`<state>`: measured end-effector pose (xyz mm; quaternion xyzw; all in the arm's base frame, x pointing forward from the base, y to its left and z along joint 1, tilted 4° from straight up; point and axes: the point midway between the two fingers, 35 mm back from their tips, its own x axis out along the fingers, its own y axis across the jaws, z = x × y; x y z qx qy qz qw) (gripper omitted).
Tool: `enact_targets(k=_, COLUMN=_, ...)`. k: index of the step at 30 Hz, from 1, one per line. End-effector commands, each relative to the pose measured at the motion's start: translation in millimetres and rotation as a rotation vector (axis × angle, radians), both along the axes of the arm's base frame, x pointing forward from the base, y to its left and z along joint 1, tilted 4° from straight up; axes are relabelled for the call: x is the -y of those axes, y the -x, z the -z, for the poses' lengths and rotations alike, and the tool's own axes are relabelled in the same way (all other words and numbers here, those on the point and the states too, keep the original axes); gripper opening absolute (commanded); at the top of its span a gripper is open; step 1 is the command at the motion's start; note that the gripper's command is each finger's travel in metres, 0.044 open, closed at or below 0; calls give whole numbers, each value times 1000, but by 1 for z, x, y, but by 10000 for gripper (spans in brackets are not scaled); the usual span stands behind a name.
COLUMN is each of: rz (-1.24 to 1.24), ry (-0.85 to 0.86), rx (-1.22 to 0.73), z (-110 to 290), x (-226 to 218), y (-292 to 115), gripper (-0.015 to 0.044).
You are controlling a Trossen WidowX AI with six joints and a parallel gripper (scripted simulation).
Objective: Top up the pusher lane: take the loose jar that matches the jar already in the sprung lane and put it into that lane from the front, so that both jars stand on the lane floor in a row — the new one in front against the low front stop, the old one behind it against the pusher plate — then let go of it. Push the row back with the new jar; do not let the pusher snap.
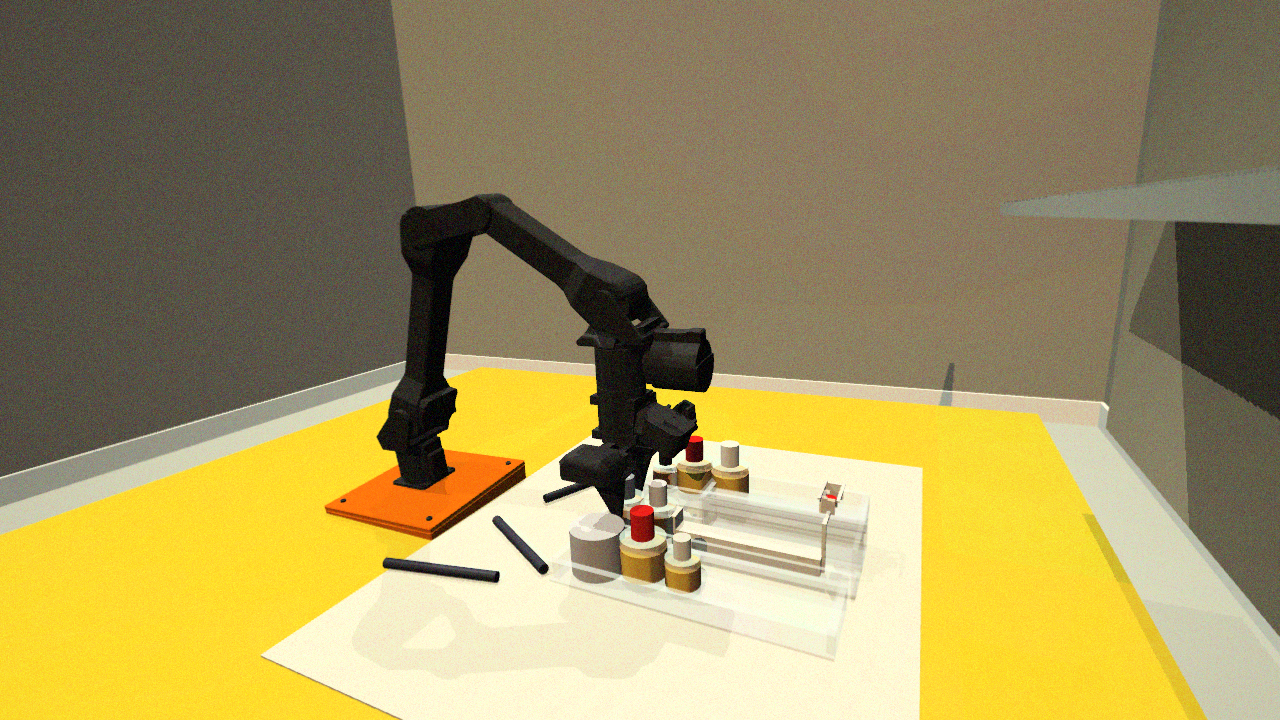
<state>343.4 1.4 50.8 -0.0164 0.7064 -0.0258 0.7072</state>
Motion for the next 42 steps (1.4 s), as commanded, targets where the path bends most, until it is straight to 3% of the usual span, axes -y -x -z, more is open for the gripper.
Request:
enact_targets(k=1, rz=-6, ry=4, rx=7, z=2, x=1, y=-2, gripper=0)
enact_targets(k=42, rz=-6, ry=4, rx=6, z=2, x=0, y=6, gripper=0)
